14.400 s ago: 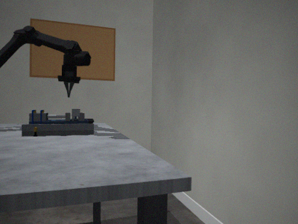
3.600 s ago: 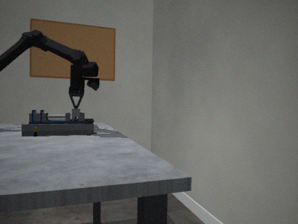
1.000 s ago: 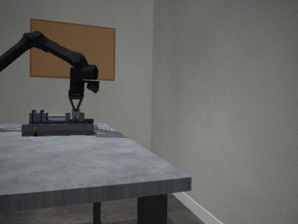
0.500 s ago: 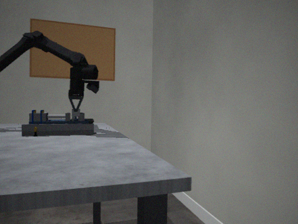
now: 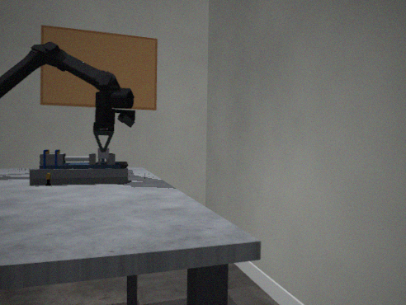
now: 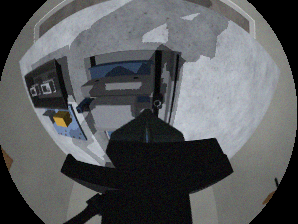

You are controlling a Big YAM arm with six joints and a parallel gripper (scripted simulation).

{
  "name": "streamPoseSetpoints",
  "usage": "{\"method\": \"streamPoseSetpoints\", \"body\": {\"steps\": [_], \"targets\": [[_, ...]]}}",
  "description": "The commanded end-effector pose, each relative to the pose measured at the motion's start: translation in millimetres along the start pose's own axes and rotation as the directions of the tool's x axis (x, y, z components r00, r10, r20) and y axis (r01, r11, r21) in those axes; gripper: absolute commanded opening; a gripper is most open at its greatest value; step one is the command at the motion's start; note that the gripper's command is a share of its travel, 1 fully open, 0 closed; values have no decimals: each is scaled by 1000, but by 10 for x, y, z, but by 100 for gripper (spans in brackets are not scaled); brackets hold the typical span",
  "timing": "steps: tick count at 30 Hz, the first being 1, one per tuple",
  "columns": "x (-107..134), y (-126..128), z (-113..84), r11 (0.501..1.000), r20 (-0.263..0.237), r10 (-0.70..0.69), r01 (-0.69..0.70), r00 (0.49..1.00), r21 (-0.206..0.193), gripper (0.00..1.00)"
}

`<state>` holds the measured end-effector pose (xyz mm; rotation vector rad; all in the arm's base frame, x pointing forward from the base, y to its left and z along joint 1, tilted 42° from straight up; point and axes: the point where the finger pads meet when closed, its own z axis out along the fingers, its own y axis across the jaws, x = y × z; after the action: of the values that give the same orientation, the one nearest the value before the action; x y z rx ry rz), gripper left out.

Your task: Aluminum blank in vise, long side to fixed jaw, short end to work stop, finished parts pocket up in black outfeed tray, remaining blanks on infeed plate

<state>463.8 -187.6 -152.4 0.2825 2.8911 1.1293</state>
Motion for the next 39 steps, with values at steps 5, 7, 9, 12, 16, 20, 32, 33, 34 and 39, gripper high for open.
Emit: {"method": "streamPoseSetpoints", "body": {"steps": [5,7,9,12,16,20,32,33,34,39], "targets": [[-74,-20,95,1000,1,-10,10,1000,5,0],[-72,-18,98,1000,1,-9,9,1000,4,0],[-69,-14,101,1000,0,-9,9,1000,4,0],[-62,-10,107,1000,-2,-8,8,1000,3,0],[-52,-8,111,1000,-3,-6,6,1000,2,0],[-37,-10,113,1000,-4,-3,3,1000,1,0],[-68,36,88,1000,1,-10,10,1000,5,0],[-68,36,88,1000,1,-10,10,1000,5,0],[-68,36,88,1000,1,-10,10,1000,5,0],[-58,54,42,1000,7,-9,9,1000,6,0]]}}
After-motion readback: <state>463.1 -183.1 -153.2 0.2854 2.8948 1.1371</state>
